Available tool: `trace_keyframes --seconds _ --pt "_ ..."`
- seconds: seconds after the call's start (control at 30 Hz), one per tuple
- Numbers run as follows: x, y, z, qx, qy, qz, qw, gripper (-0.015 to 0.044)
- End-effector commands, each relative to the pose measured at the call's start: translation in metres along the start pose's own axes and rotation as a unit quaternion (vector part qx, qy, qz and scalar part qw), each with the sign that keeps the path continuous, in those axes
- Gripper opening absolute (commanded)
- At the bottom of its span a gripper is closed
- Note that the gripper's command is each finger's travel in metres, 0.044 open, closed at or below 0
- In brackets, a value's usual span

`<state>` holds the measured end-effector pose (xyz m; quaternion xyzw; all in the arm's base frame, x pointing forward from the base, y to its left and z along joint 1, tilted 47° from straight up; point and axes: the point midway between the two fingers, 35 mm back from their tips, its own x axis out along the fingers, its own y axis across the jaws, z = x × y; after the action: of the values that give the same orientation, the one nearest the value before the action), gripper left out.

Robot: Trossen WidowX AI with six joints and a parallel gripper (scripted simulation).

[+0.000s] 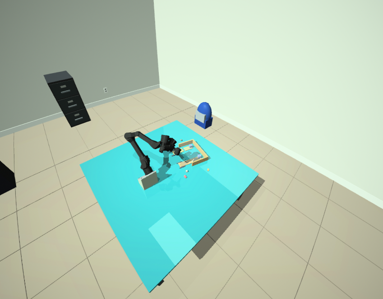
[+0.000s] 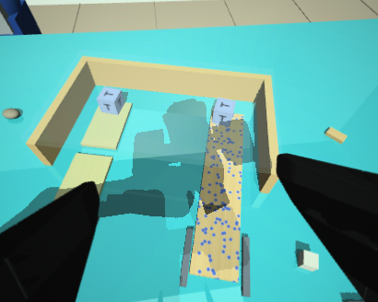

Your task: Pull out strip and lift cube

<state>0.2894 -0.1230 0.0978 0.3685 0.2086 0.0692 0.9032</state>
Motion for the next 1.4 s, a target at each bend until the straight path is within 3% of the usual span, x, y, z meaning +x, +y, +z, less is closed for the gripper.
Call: trace_keyframes --seconds 0.0,0.23,0.37,0.73,0.93,1.37 --pt "0.005 0.021 -0.009 0.004 0.021 0.031 0.999 0.0400" --pt "0.005 0.021 -0.009 0.004 0.021 0.031 0.999 0.0400" --pt "0.022 0.008 -0.010 0.031 0.071 0.014 0.997 0.0295" --pt "0.081 -0.027 -0.053 0.116 0.334 -0.046 0.934 0.0006" --pt "0.093 -0.030 -0.084 0.140 0.471 -0.055 0.869 0.0000" --pt "0.096 -0.031 -0.084 0.141 0.476 -0.055 0.867 0.0000"
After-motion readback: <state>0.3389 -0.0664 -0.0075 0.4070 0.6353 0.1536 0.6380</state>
